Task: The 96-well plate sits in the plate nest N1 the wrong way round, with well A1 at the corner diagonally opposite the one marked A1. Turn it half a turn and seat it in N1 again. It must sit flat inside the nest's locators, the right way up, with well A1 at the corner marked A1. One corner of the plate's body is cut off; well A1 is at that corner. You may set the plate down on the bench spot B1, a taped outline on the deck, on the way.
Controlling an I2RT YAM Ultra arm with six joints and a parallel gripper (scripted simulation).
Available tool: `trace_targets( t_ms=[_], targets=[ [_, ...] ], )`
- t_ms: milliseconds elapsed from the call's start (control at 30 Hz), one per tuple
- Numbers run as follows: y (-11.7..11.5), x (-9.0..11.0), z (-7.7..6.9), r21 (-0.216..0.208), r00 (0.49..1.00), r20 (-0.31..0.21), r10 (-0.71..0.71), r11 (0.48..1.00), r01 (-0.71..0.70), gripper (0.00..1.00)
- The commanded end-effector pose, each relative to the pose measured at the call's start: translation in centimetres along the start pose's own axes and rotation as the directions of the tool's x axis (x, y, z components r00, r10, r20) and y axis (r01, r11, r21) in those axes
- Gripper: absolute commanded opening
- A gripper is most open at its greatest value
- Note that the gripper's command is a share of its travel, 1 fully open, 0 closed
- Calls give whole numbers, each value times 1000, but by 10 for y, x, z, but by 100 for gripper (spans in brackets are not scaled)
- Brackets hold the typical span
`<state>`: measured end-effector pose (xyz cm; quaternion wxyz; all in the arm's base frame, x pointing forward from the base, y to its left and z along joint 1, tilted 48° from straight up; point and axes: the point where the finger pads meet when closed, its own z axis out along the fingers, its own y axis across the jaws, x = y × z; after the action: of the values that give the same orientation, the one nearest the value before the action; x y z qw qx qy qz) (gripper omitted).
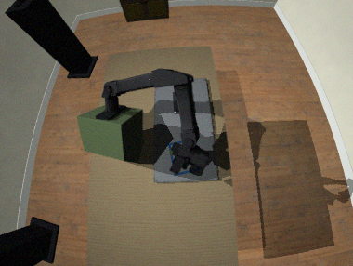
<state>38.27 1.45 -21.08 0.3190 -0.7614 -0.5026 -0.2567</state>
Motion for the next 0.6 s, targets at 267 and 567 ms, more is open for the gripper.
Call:
trace_targets(
  t_ms=[267,567],
  targets=[
    [8,-2,5,-31,1000,-2,11,999,-11,100],
    [9,-2,20,-31,1000,-2,11,999,-11,100]
  ],
)
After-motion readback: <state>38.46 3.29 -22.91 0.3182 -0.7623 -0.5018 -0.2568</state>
